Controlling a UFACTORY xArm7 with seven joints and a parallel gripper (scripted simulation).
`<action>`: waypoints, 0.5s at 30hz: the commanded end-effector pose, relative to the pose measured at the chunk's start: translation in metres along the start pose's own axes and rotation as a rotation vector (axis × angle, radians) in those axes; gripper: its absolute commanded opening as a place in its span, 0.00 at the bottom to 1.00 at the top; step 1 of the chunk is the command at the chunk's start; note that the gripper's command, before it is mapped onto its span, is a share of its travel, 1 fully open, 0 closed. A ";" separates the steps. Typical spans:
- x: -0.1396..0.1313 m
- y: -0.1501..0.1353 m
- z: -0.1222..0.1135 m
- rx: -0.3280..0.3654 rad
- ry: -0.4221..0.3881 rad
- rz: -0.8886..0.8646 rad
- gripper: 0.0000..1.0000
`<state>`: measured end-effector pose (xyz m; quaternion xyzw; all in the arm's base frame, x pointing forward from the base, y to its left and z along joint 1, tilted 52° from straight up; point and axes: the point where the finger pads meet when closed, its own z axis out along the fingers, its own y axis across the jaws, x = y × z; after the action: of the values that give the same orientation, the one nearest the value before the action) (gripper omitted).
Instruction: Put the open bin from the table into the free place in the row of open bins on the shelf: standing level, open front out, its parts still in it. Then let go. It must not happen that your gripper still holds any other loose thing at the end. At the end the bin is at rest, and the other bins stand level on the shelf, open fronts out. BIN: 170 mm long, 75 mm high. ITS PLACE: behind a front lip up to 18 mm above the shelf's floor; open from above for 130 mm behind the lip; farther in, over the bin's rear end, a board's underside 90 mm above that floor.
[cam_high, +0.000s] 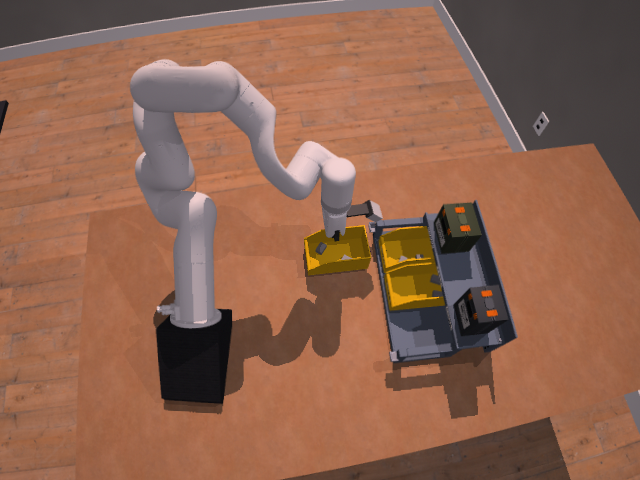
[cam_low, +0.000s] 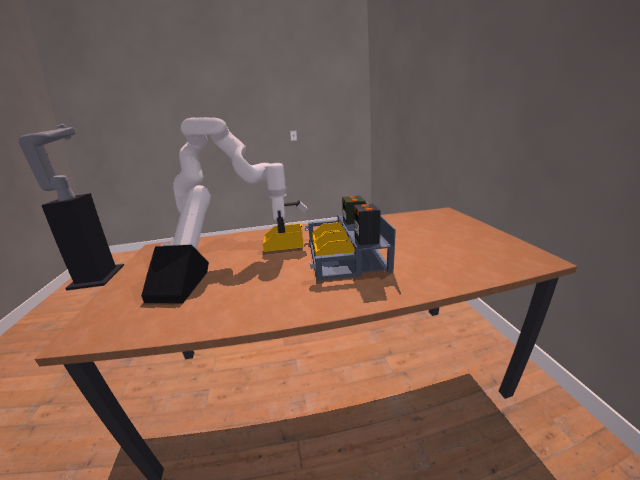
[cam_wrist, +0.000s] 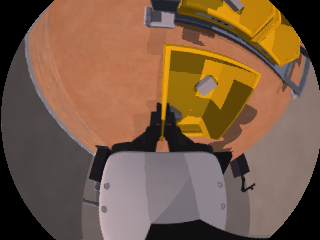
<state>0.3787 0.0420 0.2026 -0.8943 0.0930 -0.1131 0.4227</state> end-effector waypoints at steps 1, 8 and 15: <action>0.002 0.000 -0.009 0.000 0.006 0.000 0.00; 0.002 0.000 -0.009 0.000 0.006 0.000 0.00; 0.002 0.000 -0.018 0.000 0.005 0.000 0.00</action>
<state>0.3763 0.0360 0.2076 -0.8944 0.0930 -0.1131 0.4227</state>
